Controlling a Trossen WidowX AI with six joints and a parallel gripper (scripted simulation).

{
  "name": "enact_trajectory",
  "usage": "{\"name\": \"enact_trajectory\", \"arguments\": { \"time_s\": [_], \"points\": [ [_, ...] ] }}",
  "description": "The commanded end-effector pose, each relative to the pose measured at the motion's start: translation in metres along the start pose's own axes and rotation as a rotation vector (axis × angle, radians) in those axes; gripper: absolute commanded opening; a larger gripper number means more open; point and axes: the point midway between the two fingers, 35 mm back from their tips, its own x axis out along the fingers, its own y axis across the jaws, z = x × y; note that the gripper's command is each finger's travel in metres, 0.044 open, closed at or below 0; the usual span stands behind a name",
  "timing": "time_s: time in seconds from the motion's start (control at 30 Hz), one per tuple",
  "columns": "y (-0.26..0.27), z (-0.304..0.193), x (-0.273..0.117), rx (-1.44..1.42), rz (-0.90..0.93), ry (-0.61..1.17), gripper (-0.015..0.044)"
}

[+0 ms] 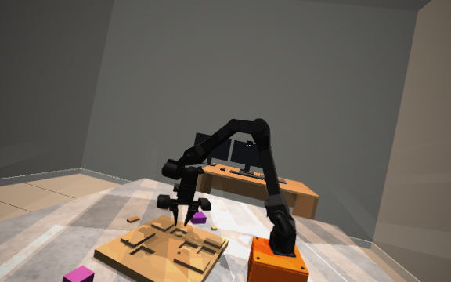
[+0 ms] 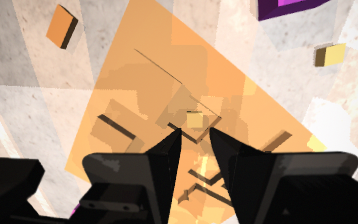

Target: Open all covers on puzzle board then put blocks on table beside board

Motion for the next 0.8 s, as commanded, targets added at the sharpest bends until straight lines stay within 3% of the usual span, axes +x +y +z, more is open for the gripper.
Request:
{"name": "enact_trajectory", "arguments": {
  "time_s": [0.0, 0.77],
  "points": [
    [-0.0011, 0.0003, 0.0009, 0.003, -0.002, -0.002, 0.0144],
    [-0.0011, 0.0005, 0.0082, 0.003, -0.003, -0.002, 0.0144]
  ]
}}
